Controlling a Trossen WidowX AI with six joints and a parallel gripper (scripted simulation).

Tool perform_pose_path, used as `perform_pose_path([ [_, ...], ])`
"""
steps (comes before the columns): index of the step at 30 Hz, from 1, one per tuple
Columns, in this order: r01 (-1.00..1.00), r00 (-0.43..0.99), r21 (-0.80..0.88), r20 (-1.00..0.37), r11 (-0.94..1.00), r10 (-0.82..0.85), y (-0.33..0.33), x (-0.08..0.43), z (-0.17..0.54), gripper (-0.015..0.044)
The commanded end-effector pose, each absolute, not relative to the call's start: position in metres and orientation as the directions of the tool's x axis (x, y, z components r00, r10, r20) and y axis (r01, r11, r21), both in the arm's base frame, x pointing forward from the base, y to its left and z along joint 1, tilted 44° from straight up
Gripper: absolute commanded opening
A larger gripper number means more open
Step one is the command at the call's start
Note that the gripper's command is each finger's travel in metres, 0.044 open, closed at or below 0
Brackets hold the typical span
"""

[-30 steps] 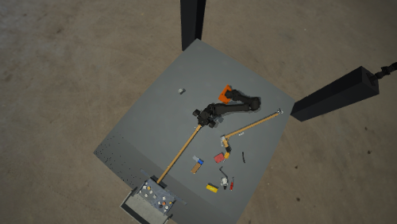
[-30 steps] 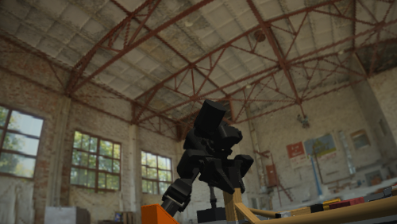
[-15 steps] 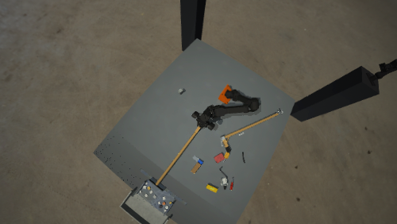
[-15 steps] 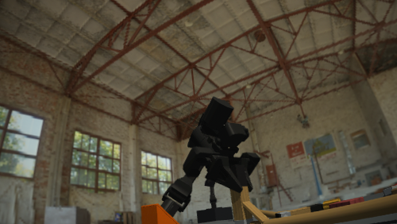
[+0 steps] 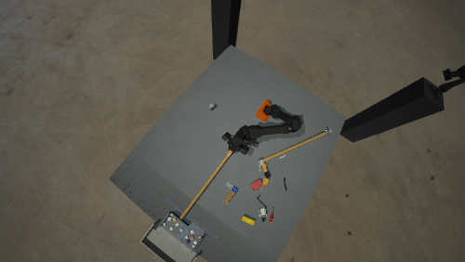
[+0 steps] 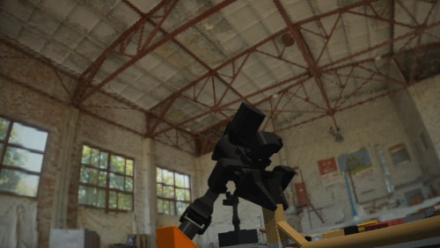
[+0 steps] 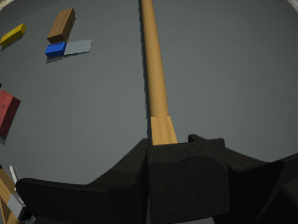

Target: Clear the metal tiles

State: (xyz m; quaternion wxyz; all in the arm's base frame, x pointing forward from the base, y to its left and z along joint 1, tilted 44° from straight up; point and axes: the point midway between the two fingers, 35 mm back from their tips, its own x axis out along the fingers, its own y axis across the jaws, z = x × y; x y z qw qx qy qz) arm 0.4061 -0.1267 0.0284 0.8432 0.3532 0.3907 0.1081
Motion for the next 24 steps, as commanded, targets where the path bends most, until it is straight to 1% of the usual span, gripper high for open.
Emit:
perform_pose_path([
  [1, 0.094, 0.678, 0.674, -0.582, 0.733, 0.448, -0.131, 0.413, 0.03, 0.0],
  [24, 0.093, 0.679, 0.673, -0.582, 0.733, 0.448, -0.138, 0.444, 0.032, 0.0],
])
